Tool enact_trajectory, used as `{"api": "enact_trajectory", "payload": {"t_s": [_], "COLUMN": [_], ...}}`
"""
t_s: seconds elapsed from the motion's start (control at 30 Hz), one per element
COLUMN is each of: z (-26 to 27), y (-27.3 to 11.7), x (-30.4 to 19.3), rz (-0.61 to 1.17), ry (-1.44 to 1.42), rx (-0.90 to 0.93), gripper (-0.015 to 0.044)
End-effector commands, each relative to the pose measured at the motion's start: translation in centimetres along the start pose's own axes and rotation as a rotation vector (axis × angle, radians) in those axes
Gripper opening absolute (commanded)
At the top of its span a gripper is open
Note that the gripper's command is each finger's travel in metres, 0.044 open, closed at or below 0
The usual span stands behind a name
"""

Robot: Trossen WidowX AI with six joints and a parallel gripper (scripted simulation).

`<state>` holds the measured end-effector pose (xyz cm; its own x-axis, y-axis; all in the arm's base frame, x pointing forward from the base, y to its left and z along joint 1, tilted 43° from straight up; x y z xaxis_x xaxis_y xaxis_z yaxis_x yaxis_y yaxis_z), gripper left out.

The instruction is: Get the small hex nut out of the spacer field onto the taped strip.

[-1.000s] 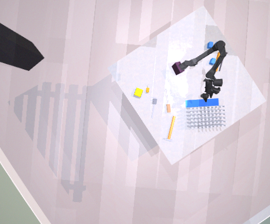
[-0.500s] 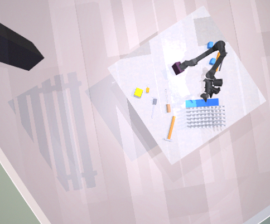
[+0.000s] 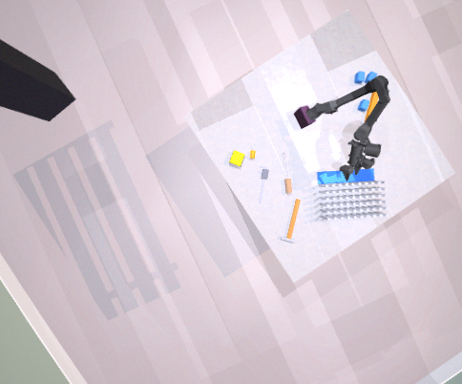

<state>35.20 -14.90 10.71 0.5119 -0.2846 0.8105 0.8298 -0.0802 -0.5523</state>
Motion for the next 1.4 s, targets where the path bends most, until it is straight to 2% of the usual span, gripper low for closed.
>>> {"api": "enact_trajectory", "payload": {"t_s": [0.0, 0.17, 0.37, 0.63, 0.9, 1.03, 1.37], "z": [-5.1, -10.6, -16.3, -22.0, -25.1, -25.7, -25.6], "y": [2.2, 4.5, 7.0, 8.9, 8.7, 8.2, 8.1], "x": [-0.1, -0.6, -3.5, -9.7, -16.3, -18.5, -18.6], "rz": [0.123, 0.244, 0.457, 0.758, 0.982, 1.046, 1.048], "ry": [0.047, 0.079, 0.124, 0.21, 0.315, 0.356, 0.357], "rx": [-0.089, -0.156, -0.161, -0.059, 0.096, 0.161, 0.163], "gripper": [0.044, 0.044, 0.044, 0.044, 0.044, 0.044, 0.044]}}
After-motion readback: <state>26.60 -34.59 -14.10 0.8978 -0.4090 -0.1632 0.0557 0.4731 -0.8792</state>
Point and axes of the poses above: the point midway between the two fingers, 35 mm back from their tips, its own y axis out along the fingers, its own z axis across the jaws, x = y × z, the point moved 4 cm from there along -y, back along the fingers, and after that the axes turned 8 degrees about -y, right-handed, at the moved point
